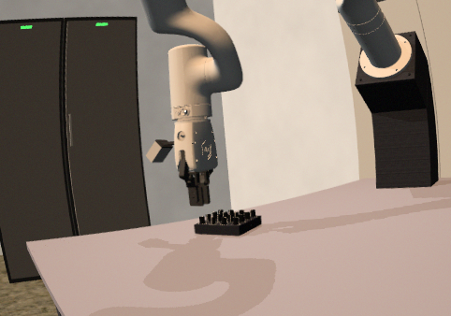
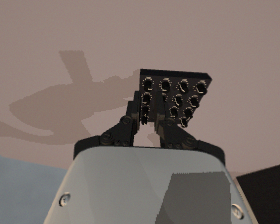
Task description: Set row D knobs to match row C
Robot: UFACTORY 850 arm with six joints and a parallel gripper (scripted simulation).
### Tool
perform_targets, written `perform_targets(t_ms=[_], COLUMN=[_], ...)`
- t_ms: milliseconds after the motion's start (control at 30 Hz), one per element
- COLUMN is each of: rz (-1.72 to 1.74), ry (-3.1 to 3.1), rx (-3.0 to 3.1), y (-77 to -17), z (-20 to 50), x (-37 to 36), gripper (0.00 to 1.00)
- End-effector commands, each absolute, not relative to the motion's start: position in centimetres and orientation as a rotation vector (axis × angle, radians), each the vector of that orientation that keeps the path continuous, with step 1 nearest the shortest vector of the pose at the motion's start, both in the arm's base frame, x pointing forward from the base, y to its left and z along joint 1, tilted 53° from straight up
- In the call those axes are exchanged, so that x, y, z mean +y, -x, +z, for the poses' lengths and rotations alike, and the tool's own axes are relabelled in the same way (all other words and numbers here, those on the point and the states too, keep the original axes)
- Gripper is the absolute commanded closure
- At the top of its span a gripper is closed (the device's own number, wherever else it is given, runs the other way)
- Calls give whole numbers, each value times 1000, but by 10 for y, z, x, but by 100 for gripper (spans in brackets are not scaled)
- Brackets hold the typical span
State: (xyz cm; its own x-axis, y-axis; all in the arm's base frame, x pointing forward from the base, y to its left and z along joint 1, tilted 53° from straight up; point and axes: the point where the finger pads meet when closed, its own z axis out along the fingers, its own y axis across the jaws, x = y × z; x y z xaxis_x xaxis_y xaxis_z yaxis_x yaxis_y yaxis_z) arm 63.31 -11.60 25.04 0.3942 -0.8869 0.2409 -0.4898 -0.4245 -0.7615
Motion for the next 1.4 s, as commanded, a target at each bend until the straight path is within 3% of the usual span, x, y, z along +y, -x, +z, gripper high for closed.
perform_targets(t_ms=[0,1367], rz=[-869,-869], ry=[2061,2061], rx=[1172,1172], y=[-636,-650], z=[248,237], x=[-115,-112], gripper=[81,81])
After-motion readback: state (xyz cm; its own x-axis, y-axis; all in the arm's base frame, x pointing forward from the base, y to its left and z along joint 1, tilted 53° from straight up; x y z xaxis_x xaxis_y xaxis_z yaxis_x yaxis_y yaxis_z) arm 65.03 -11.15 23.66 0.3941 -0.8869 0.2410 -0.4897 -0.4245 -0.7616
